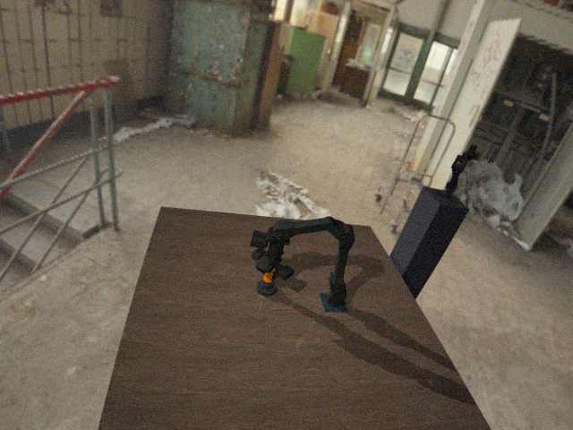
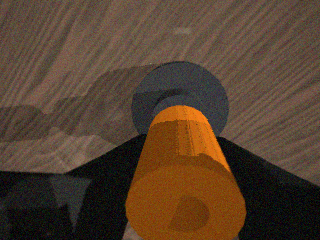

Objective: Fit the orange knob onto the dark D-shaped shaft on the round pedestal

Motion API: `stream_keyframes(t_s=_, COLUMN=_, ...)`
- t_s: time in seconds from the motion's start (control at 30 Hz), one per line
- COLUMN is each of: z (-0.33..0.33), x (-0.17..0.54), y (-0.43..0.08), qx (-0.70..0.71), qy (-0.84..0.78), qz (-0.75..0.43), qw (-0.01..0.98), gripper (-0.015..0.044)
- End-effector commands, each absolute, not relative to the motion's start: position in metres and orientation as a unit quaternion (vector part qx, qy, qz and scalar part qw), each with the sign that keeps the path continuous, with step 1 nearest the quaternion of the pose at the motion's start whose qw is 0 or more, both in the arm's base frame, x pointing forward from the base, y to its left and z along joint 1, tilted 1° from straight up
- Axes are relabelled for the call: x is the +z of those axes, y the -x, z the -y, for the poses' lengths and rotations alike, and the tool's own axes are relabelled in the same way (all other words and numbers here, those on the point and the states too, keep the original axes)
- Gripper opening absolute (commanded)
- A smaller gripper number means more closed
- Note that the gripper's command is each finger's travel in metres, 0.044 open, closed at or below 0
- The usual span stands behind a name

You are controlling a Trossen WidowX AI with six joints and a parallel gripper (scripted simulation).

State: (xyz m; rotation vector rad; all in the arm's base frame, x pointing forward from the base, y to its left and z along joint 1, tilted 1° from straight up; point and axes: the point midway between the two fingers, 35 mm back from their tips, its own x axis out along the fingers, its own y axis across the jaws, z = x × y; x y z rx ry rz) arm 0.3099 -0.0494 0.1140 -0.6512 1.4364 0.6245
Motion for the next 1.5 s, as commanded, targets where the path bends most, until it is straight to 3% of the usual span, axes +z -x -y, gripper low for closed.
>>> stream_keyframes(t_s=0.0, z=0.0490, x=0.1138, y=-0.3104, qx=0.278, qy=0.290, qz=-0.634, qw=0.661, gripper=0.0000)
stream_keyframes(t_s=1.47, z=0.0492, x=0.1138, y=-0.3106, qx=0.343, qy=0.357, qz=-0.601, qw=0.627, gripper=0.0000)
